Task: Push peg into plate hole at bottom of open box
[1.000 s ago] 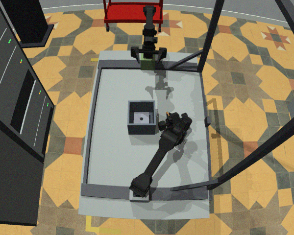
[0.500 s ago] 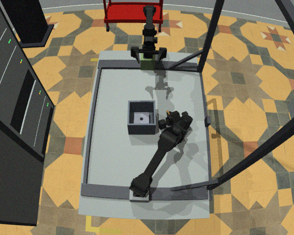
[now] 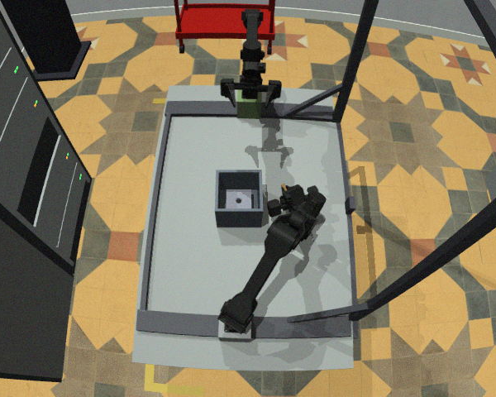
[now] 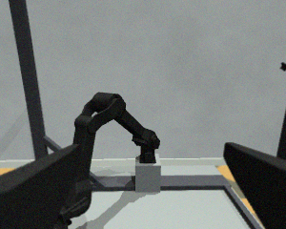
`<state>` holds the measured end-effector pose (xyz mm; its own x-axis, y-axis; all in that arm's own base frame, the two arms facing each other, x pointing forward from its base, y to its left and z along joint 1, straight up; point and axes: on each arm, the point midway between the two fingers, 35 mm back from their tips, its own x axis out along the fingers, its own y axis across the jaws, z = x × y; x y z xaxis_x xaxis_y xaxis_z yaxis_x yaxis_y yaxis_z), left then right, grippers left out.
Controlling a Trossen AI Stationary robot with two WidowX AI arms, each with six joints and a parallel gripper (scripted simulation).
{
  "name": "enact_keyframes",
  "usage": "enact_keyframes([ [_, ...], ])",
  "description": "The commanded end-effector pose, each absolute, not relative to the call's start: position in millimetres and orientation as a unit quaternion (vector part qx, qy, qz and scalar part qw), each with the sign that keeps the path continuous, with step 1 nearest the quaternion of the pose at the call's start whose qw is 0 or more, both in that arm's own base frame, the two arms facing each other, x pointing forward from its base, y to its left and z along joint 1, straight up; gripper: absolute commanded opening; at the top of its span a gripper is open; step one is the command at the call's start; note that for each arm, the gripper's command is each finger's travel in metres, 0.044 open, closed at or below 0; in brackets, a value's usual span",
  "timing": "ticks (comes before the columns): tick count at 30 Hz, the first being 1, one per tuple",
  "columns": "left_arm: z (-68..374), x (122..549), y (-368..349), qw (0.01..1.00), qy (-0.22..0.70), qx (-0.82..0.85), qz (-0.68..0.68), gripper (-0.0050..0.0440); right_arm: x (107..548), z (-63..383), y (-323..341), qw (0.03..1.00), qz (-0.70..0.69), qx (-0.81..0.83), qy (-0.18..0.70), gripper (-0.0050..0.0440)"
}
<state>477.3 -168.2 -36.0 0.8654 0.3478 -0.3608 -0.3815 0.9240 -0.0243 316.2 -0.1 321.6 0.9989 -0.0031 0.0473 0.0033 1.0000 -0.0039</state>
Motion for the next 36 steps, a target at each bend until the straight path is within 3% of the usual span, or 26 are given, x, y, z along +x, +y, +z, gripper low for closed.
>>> enact_keyframes([
  [1, -15, 482, -170, 0.966, 0.165, -0.064, 0.187, 0.0064, 315, 325, -1, 1.000, -0.002, -0.004, -0.027, 0.0440],
  [18, -40, 502, -183, 0.918, 0.299, 0.248, 0.085, 0.0064, 315, 325, -1, 1.000, -0.002, -0.004, -0.027, 0.0440],
  [36, -44, 508, -187, 0.845, 0.354, 0.400, 0.002, 0.0064, 315, 325, -1, 1.000, -0.002, -0.004, -0.027, 0.0440],
])
